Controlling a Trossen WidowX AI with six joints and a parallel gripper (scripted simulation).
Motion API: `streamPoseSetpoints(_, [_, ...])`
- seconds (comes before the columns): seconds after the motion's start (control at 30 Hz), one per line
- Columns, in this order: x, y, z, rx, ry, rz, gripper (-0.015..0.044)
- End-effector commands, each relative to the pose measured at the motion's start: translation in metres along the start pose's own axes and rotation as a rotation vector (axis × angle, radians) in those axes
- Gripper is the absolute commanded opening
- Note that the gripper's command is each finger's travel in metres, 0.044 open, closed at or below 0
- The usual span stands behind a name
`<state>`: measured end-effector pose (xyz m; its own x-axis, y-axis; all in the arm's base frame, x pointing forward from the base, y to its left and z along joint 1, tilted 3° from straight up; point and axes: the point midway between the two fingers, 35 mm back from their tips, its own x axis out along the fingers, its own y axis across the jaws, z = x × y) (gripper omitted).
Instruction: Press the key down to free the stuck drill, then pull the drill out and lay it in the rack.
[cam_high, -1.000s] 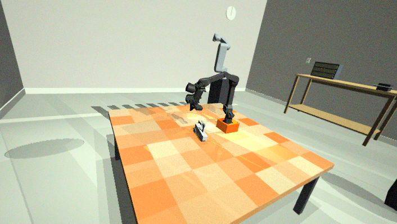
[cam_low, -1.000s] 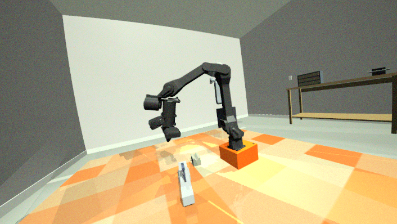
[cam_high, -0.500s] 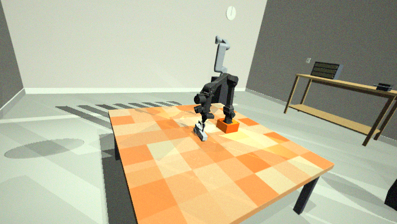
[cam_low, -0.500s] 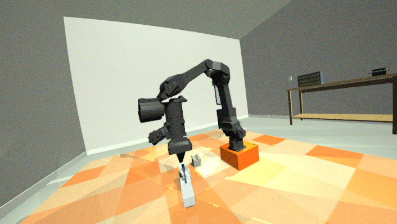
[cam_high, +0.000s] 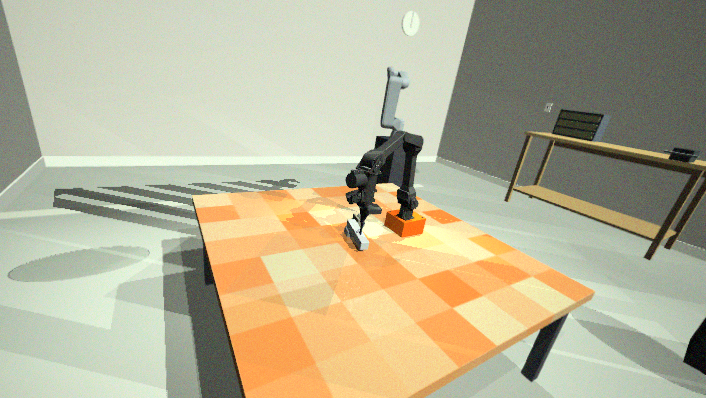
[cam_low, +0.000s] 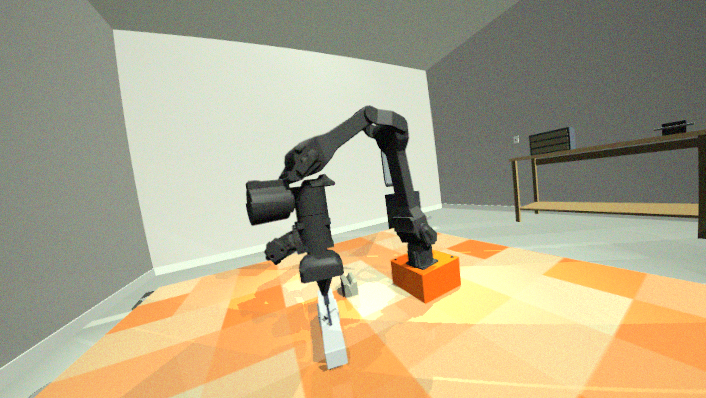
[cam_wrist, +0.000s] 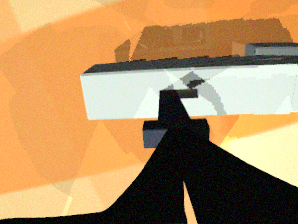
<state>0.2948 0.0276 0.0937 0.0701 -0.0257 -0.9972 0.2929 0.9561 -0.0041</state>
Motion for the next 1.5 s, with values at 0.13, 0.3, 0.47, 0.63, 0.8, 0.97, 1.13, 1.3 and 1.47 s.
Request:
streamPoseSetpoints(0.13, [0.005,0.001,-0.002,0.005,0.007,0.002,0.0000])
streamPoseSetpoints(0.3, [0.008,0.000,0.000,0.005,0.007,0.002,0.0000])
streamPoseSetpoints(0.47, [0.010,-0.001,0.001,0.005,0.007,0.002,0.0000])
streamPoseSetpoints(0.63, [0.011,-0.001,0.002,0.005,0.007,0.002,0.0000])
streamPoseSetpoints(0.8, [0.013,-0.001,0.000,0.005,0.007,0.002,0.0000])
streamPoseSetpoints(0.97, [0.015,-0.002,-0.001,0.005,0.007,0.002,0.0000])
streamPoseSetpoints(1.13, [0.016,-0.002,-0.003,0.005,0.007,0.002,0.0000])
streamPoseSetpoints(1.3, [0.018,-0.002,-0.004,0.005,0.007,0.002,0.0000])
streamPoseSetpoints(1.47, [0.020,-0.002,-0.005,0.005,0.007,0.002,0.0000])
